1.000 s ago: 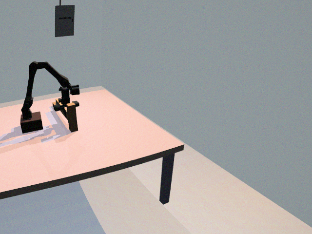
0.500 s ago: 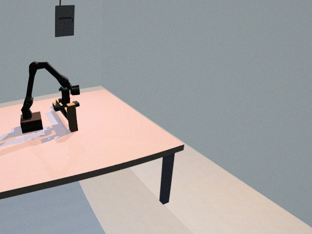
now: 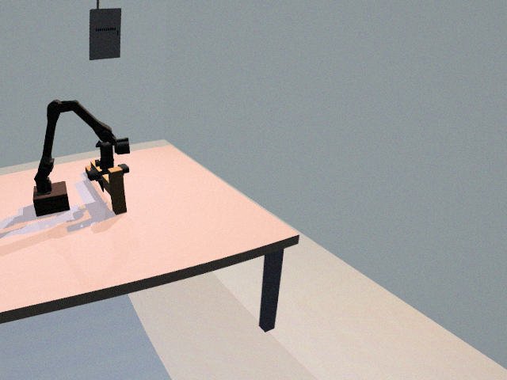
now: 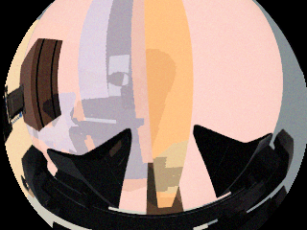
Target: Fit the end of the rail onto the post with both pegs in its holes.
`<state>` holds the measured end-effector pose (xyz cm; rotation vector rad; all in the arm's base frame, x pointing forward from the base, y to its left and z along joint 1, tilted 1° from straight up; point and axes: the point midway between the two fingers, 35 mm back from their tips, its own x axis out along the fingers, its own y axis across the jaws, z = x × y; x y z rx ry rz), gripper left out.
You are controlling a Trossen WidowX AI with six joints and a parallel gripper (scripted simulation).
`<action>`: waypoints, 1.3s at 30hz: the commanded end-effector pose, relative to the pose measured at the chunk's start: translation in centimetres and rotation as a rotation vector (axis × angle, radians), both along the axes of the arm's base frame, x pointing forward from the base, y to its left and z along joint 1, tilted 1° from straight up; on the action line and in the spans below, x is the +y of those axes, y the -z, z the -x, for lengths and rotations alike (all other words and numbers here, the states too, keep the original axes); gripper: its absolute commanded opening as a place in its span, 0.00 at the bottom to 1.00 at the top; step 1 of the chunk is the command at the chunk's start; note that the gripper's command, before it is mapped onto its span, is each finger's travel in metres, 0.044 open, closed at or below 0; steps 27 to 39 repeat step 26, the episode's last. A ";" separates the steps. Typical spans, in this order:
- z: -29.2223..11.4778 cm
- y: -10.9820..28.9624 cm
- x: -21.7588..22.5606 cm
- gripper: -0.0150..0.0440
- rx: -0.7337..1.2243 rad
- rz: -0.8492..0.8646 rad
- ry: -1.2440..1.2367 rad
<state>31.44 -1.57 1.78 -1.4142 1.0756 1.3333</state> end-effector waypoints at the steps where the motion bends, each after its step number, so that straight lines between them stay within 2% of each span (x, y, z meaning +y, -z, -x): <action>1: 0.0 0.0 0.0 0.97 -0.001 0.000 0.000; 2: 0.0 0.0 0.0 1.00 -0.001 0.000 0.000; 8: 0.0 -0.2 0.2 1.00 -0.002 0.000 0.000; 13: 0.9 -2.9 3.0 1.00 -0.008 -0.004 -0.003; 39: 0.9 -2.9 3.0 1.00 -0.008 -0.004 -0.003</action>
